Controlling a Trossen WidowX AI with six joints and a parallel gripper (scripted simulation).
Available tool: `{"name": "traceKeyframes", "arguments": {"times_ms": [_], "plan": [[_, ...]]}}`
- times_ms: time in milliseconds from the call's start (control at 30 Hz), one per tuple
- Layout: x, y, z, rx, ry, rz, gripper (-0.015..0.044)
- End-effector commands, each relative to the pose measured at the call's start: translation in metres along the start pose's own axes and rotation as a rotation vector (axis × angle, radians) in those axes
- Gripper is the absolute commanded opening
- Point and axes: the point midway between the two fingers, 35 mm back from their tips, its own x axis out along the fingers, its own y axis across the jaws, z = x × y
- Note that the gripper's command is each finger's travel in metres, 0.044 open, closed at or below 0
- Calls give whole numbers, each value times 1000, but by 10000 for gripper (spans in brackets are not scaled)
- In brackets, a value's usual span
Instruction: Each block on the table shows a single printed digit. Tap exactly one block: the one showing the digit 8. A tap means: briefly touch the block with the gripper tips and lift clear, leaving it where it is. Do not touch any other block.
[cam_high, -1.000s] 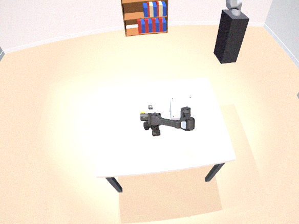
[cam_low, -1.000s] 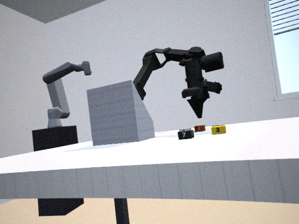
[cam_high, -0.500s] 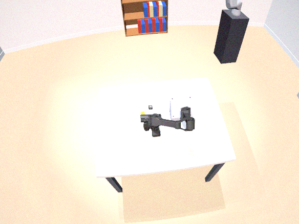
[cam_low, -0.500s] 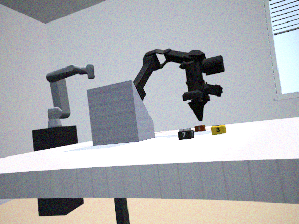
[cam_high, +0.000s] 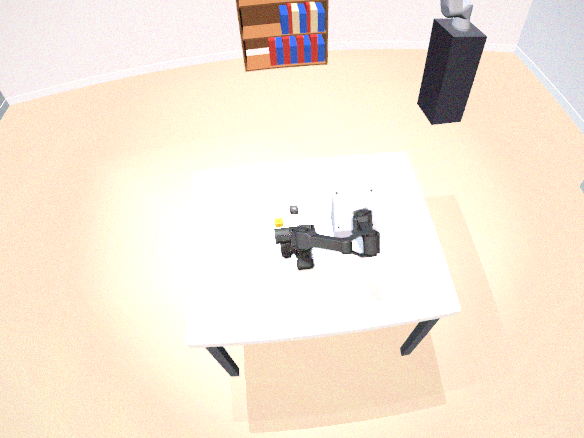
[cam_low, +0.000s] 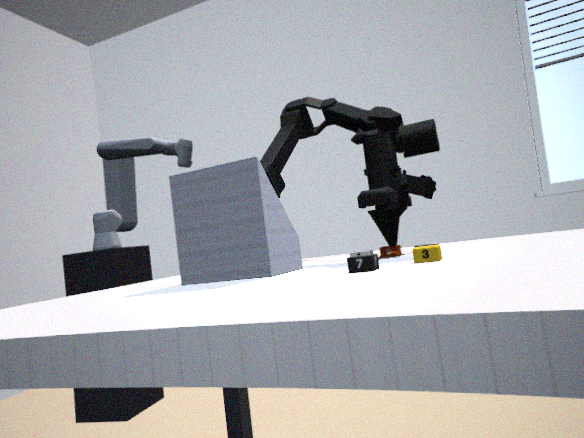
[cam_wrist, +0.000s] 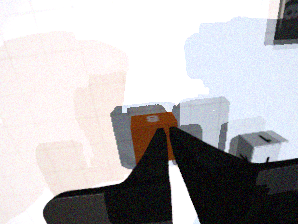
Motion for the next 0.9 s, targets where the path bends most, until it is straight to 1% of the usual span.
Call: {"name": "traceKeyframes", "arguments": {"times_ms": [0, 100, 267, 333, 467, 533, 733, 767, 867], "plan": [[-2, 0, 0, 1, 0, 0, 20], [-25, 0, -1, 8, 4, 5, 20], [-27, 0, -1, 9, 4, 5, 20], [-36, 8, -1, 9, 4, 5, 72], [-89, 59, -10, 10, 5, 5, 178], [-103, 73, -17, 10, 5, 5, 230], [-109, 79, -20, 10, 6, 5, 387], [-109, 79, -20, 10, 6, 5, 400], [-109, 79, -20, 10, 6, 5, 400]]}}
